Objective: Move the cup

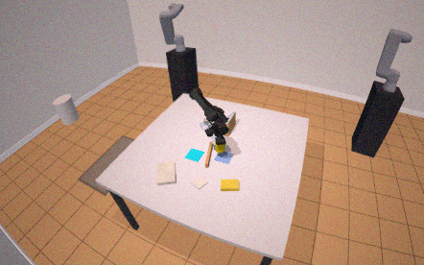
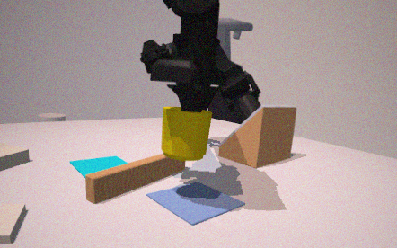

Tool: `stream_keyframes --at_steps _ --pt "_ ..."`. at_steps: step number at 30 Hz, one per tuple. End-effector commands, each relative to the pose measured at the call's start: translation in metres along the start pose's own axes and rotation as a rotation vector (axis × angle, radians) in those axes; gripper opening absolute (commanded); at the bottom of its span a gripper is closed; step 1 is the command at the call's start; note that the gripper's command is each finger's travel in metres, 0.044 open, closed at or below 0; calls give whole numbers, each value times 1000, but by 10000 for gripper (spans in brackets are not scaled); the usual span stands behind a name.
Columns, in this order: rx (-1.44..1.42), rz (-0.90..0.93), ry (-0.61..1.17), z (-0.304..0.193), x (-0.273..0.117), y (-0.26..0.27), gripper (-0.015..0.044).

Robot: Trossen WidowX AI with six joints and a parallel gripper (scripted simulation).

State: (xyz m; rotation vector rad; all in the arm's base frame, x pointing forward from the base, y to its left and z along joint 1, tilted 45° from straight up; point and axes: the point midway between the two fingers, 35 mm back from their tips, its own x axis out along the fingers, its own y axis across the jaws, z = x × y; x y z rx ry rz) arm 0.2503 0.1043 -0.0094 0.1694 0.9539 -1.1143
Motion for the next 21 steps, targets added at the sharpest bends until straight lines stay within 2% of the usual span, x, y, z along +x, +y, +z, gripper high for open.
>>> stream_keyframes --at_steps 1,21 --pt "-3 -5 -4 14 0 -4 0" --pt "-2 -6 -6 68 -2 -17 0"
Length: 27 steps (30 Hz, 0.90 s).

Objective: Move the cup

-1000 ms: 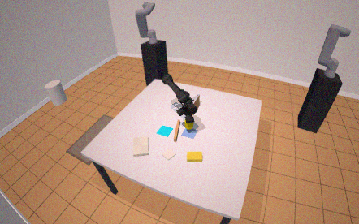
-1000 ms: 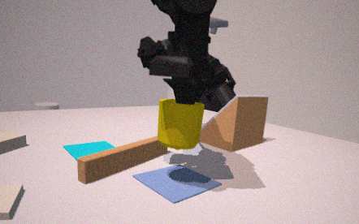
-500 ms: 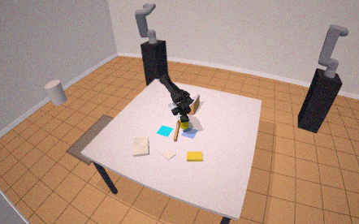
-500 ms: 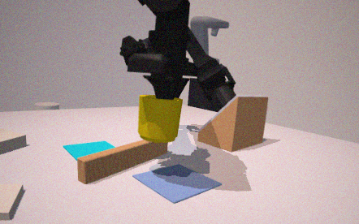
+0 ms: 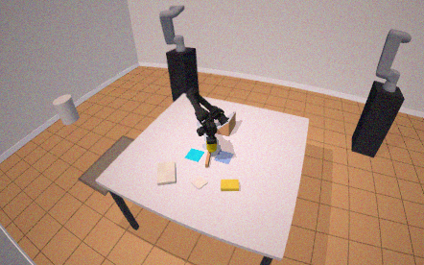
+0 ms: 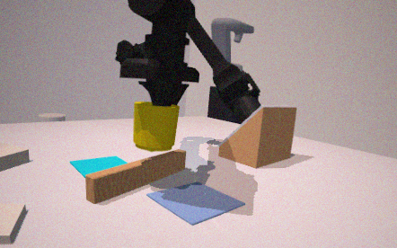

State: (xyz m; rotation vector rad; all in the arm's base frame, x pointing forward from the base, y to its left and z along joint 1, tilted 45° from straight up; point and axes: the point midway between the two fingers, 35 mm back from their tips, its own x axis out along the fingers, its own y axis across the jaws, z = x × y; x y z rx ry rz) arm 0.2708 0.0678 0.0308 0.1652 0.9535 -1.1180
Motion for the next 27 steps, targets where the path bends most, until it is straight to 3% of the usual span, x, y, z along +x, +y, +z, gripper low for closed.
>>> stream_keyframes --at_steps 1,27 --pt "-1 -2 -4 14 0 -4 0" --pt "-1 -3 -7 83 -1 -22 0"
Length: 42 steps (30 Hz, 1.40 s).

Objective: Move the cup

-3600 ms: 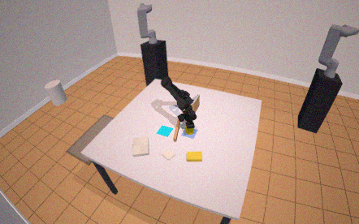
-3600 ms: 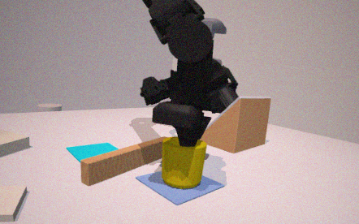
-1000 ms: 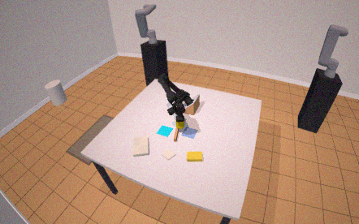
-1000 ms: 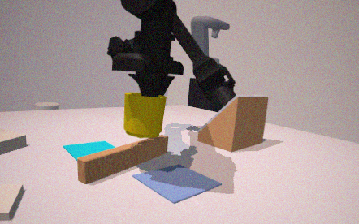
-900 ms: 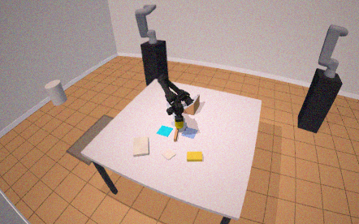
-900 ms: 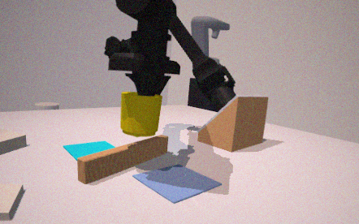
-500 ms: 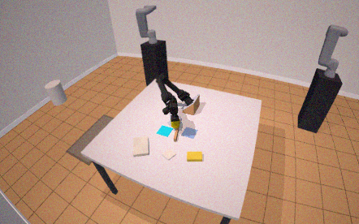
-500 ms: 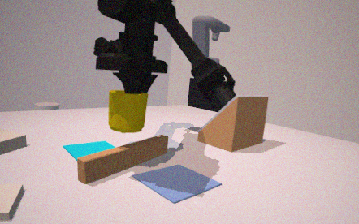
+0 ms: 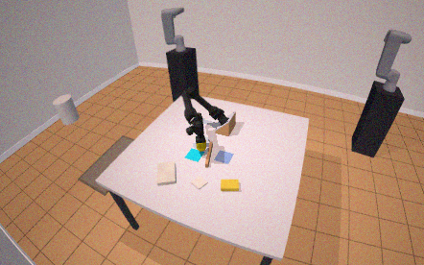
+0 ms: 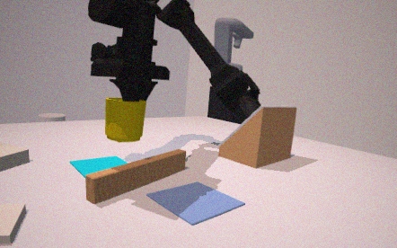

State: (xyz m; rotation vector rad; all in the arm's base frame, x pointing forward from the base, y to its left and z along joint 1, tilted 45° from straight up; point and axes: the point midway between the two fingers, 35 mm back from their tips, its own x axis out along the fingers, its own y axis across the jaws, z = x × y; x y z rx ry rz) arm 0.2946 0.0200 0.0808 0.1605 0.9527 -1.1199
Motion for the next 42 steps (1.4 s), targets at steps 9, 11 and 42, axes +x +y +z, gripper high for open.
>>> stream_keyframes --at_steps 9,11,42 --pt "2 0 -6 39 -1 -10 0" --pt "2 0 -6 45 -2 -12 0" --pt "3 0 -7 53 31 -13 0"
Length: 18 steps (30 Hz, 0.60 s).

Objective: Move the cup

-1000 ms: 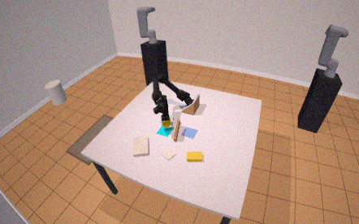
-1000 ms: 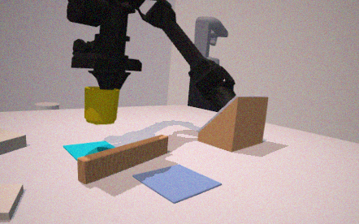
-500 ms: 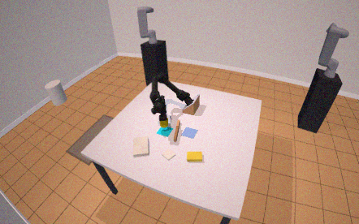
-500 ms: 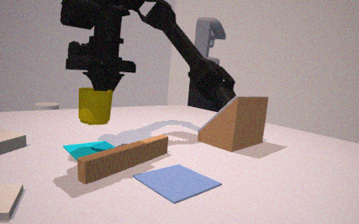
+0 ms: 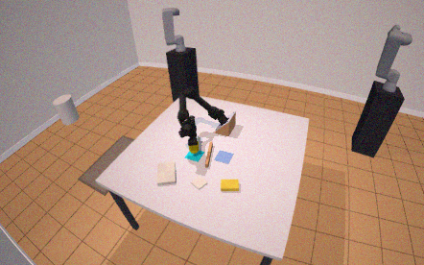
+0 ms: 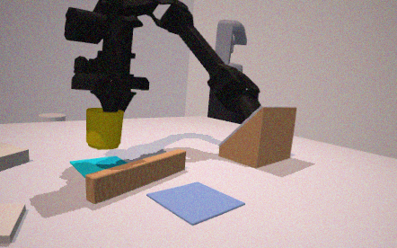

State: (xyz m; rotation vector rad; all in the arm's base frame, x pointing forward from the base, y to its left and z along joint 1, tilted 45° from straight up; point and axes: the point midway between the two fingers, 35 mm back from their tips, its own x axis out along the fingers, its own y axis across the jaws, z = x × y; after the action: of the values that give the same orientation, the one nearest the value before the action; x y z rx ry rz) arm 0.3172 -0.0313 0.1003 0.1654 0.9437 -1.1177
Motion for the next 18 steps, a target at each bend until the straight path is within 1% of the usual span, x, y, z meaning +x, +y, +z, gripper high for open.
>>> stream_keyframes --at_steps 1,18 --pt "-4 -6 -2 0 9 -1 0" --pt "-4 -7 -4 0 34 -3 0"
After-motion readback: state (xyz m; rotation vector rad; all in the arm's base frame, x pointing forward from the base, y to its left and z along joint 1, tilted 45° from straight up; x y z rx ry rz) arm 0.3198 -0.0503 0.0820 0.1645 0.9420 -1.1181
